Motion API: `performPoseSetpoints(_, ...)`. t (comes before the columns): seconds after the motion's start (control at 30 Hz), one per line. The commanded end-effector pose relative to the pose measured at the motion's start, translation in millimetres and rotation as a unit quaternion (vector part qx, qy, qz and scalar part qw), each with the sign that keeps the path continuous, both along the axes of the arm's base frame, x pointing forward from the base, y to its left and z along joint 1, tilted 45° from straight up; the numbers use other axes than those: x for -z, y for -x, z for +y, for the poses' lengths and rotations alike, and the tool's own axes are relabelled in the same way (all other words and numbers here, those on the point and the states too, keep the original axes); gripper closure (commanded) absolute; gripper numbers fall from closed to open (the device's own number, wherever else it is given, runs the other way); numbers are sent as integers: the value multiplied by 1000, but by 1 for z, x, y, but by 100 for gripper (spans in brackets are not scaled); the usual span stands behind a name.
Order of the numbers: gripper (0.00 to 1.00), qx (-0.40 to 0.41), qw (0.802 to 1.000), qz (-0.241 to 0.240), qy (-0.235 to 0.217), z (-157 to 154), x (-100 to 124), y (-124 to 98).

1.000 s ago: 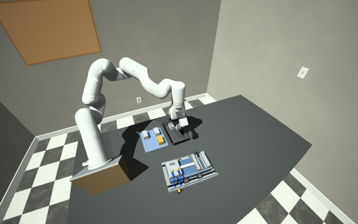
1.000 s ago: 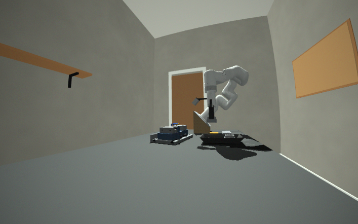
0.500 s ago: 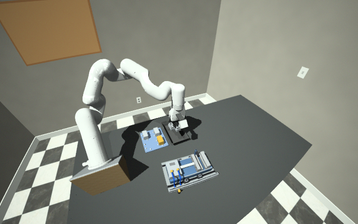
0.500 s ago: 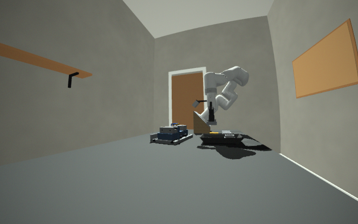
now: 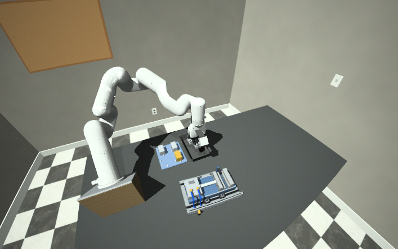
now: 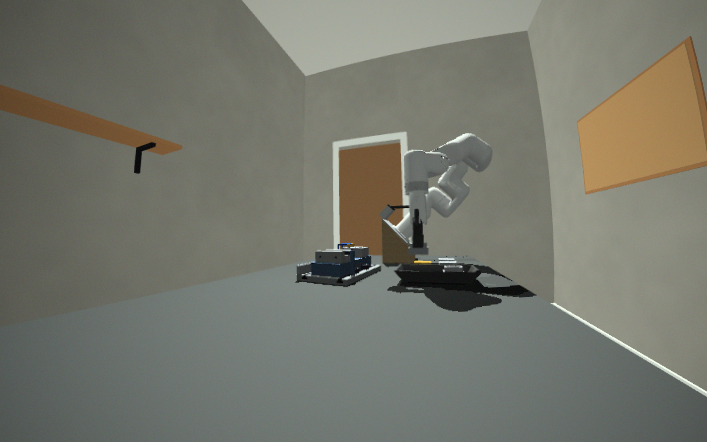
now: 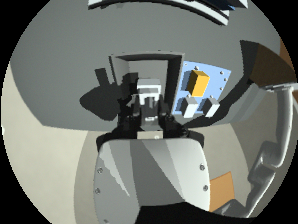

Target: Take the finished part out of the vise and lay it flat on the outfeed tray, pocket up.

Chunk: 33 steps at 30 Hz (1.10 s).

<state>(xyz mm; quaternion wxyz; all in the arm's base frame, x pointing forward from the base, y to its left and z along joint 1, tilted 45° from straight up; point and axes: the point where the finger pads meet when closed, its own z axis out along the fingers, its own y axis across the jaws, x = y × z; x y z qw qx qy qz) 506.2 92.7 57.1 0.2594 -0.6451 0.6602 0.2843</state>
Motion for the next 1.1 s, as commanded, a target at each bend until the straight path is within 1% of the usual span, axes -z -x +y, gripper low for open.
performPoseSetpoints(0.0,100,1,1000,-2,0,2,2,-1)
performPoseSetpoints(0.5,100,1,1000,-2,0,24,24,-1)
performPoseSetpoints(1.07,100,1,1000,-2,0,38,37,0)
